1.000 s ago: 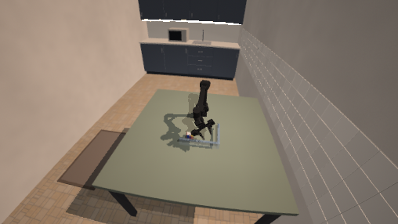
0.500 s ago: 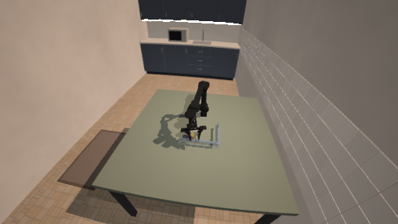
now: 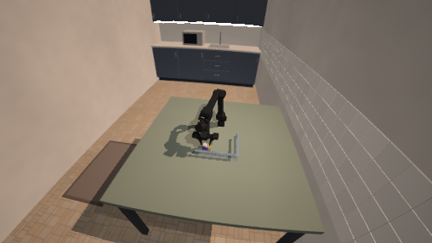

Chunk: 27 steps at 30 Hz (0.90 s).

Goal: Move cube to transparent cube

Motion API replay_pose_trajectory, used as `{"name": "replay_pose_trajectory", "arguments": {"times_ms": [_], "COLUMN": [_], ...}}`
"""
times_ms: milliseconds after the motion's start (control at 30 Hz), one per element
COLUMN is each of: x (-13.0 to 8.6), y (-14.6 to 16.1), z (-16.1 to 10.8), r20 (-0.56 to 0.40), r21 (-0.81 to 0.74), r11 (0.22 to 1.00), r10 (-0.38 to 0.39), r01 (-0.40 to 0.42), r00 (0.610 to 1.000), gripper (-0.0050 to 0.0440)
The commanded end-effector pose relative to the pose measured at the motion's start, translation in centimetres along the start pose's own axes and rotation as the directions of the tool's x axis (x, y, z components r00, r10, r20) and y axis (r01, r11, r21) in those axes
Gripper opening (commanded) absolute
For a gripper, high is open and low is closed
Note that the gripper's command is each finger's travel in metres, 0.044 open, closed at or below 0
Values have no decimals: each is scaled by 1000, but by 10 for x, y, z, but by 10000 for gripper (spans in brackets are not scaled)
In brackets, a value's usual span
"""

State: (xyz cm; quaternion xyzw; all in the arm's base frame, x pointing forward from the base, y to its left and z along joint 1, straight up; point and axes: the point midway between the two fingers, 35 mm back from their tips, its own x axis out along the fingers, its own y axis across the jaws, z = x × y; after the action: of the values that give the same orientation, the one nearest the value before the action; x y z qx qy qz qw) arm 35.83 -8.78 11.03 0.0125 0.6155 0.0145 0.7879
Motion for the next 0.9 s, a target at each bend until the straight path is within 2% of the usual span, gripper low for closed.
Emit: {"name": "replay_pose_trajectory", "arguments": {"times_ms": [0, 67, 200, 867], "x": [-7, -10, -11, 15], "y": [-4, -6, -7, -8], "z": [-20, -29, -32, -37], "r20": [-142, -198, -217, -217], "r21": [-75, -102, -112, -112], "r11": [997, 995, 994, 994], "r10": [-31, -41, -45, -45], "r01": [20, 21, 21, 21], "r00": [989, 979, 975, 975], "gripper": [280, 280, 280, 280]}}
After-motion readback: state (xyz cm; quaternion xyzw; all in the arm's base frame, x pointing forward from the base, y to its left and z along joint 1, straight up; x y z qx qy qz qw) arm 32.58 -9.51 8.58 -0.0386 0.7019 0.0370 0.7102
